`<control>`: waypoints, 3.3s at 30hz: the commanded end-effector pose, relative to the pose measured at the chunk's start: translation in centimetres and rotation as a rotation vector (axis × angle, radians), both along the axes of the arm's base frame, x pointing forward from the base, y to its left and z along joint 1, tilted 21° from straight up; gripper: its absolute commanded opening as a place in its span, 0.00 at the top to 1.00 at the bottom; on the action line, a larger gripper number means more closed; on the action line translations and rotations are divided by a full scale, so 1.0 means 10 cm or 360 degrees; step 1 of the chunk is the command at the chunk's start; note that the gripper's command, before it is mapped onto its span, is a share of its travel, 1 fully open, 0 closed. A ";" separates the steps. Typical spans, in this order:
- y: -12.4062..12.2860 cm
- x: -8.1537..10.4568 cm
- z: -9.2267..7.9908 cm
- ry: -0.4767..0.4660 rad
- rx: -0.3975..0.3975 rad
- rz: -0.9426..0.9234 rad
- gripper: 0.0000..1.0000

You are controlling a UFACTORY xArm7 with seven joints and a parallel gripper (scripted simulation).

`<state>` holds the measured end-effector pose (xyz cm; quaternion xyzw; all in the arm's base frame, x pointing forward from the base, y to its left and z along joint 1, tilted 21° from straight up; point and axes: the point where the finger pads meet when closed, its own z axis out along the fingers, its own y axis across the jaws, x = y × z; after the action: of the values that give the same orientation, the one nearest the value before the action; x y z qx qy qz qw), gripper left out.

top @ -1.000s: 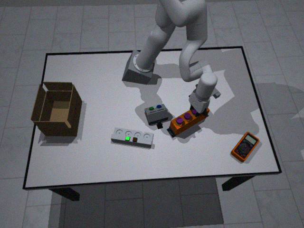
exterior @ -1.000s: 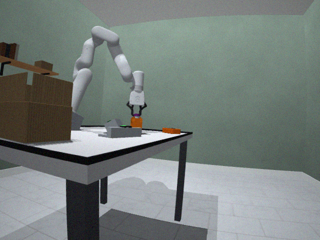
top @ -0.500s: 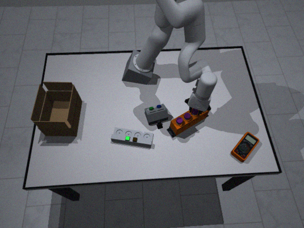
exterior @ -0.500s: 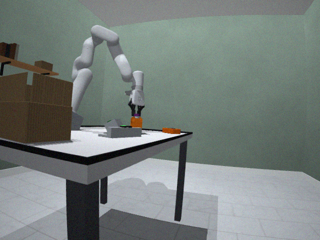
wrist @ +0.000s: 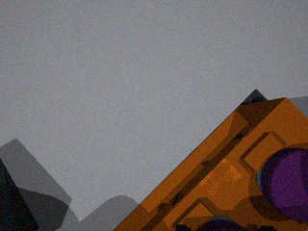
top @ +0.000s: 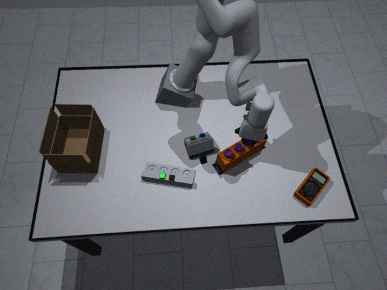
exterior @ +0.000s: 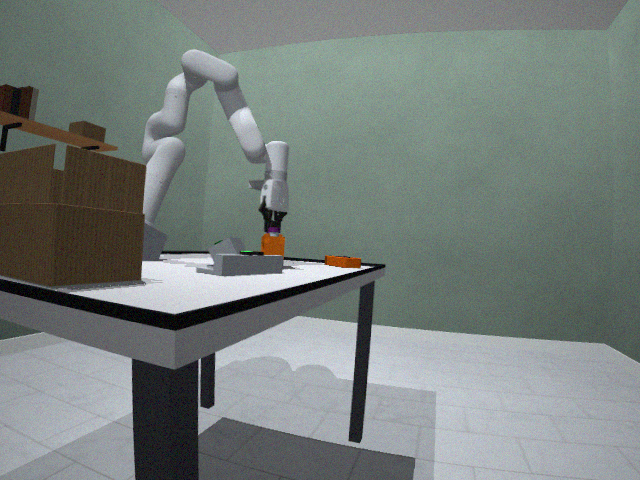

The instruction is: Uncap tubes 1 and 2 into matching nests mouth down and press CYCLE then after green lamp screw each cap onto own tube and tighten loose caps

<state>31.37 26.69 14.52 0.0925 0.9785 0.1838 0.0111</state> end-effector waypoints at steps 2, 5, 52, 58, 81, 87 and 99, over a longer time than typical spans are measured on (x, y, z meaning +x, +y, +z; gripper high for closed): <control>0.00 0.01 0.01 -0.0003 0.0005 0.0001 1.00; 0.00 0.01 0.01 -0.0003 0.0005 0.0001 1.00; 0.01 0.01 0.00 0.0895 0.0146 -0.2327 0.54; 0.01 0.01 0.00 0.0895 0.0146 -0.2327 0.54; 0.01 0.01 0.01 0.0396 0.0067 -0.1043 0.54; 0.01 0.01 0.01 0.0252 0.0044 -0.0672 0.54; 0.01 0.01 0.01 0.0040 0.0012 -0.0109 0.54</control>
<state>31.34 26.74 14.42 0.1864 0.9671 0.1729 0.0116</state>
